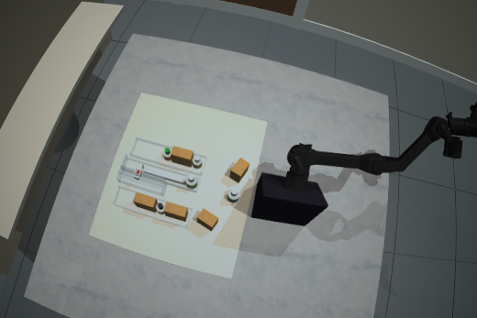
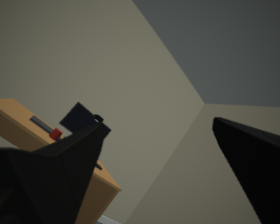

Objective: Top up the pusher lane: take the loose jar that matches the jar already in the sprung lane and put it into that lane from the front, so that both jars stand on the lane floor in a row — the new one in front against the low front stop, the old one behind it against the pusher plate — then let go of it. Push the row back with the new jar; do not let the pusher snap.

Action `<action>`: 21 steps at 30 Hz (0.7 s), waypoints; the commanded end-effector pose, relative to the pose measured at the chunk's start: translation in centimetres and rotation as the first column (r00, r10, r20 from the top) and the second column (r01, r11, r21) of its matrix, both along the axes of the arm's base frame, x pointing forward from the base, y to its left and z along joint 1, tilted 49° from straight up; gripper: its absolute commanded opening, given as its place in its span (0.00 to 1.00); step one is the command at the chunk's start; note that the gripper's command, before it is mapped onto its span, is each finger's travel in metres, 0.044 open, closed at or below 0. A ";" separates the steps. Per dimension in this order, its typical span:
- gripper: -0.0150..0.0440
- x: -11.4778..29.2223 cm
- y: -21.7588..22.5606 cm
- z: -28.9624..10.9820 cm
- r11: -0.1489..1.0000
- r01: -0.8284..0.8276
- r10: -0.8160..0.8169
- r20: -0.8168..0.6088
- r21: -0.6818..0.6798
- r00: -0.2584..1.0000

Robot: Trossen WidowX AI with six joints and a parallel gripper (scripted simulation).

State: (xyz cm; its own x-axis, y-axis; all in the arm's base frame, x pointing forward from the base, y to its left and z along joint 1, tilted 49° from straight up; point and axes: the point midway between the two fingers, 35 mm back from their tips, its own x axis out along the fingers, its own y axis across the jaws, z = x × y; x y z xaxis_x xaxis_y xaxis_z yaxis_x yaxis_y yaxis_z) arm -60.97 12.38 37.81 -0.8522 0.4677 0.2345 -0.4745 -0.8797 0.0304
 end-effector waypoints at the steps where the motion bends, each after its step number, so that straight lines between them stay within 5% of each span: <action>1: 0.98 0.1 -0.1 0.2 1.000 -0.001 0.001 -0.004 0.004 1.000; 10: 1.00 5.8 -3.9 11.3 0.983 -0.025 0.064 -0.210 0.180 0.976; 21: 1.00 18.7 -8.0 24.4 0.919 0.098 0.123 -0.513 0.382 0.850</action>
State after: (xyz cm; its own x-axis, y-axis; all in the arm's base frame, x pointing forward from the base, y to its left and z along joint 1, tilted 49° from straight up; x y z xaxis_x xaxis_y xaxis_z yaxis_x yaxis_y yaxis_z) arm -45.73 5.48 59.48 -0.6240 0.2719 0.7326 -0.4600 -0.8857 -0.0630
